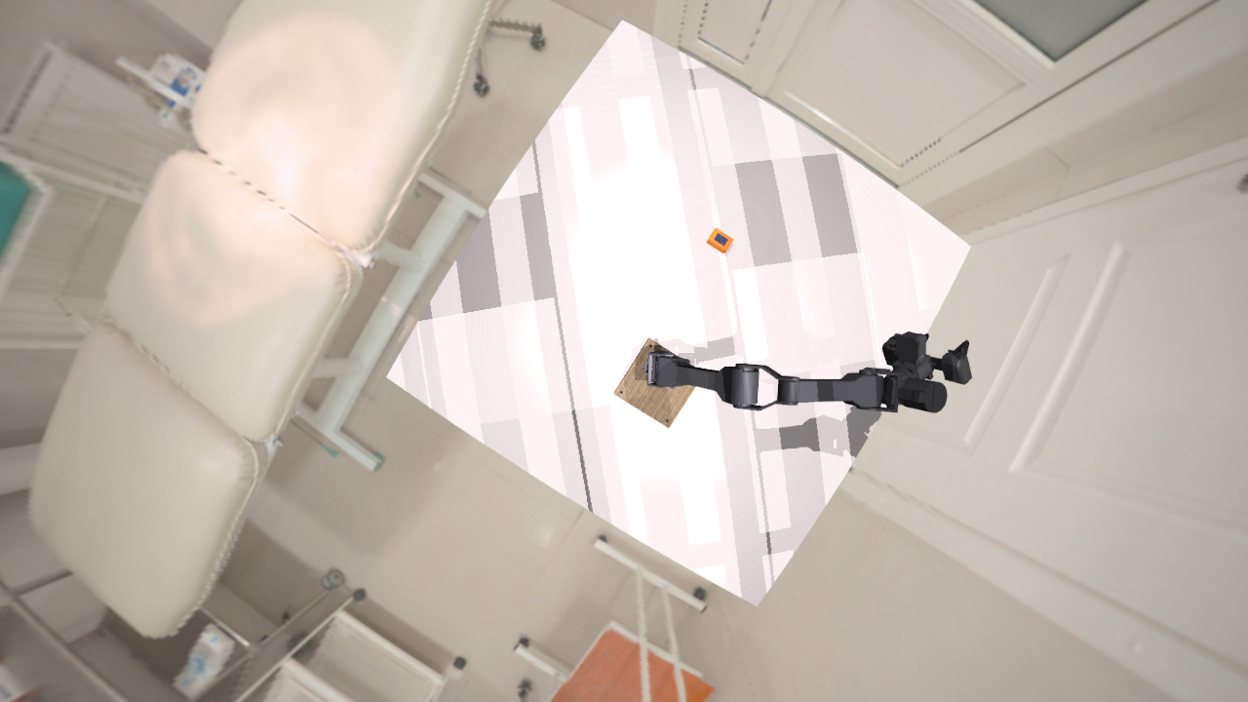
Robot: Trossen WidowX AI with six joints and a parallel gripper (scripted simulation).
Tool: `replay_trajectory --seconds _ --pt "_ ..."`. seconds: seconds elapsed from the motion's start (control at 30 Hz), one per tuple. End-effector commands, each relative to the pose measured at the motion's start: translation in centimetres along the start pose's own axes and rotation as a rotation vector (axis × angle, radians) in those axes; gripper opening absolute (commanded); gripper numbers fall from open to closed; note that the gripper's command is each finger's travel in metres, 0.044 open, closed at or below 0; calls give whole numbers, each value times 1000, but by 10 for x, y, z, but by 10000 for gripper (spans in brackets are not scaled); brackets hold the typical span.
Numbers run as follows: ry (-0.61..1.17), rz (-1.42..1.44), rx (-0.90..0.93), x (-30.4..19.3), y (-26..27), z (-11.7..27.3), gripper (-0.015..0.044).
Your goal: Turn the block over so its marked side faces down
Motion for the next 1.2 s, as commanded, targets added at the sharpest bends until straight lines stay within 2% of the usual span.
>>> replay_trajectory --seconds 0.0,0.23,0.47,0.63,0.83,1.0,1.17 --pt "-39 -207 140 50 32 -29 440" --pt "-32 -536 444 152 92 -57 440" --pt "105 -762 775 253 156 -48 440" --pt "285 -840 993 319 198 -20 440" --pt "570 -826 1177 386 241 35 440" --pt "799 -746 1230 423 263 85 440" --pt "839 -728 1233 431 267 94 440"
Point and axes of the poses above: the point midway between the two fingers, 35 mm back from their tips, its own z axis back along the fingers, its own y axis across the jaws, x = y × z, the point moved 4 cm from there along z, back along the fingers, and after that the axes turned 7 degrees about z, right-handed, at the moved point
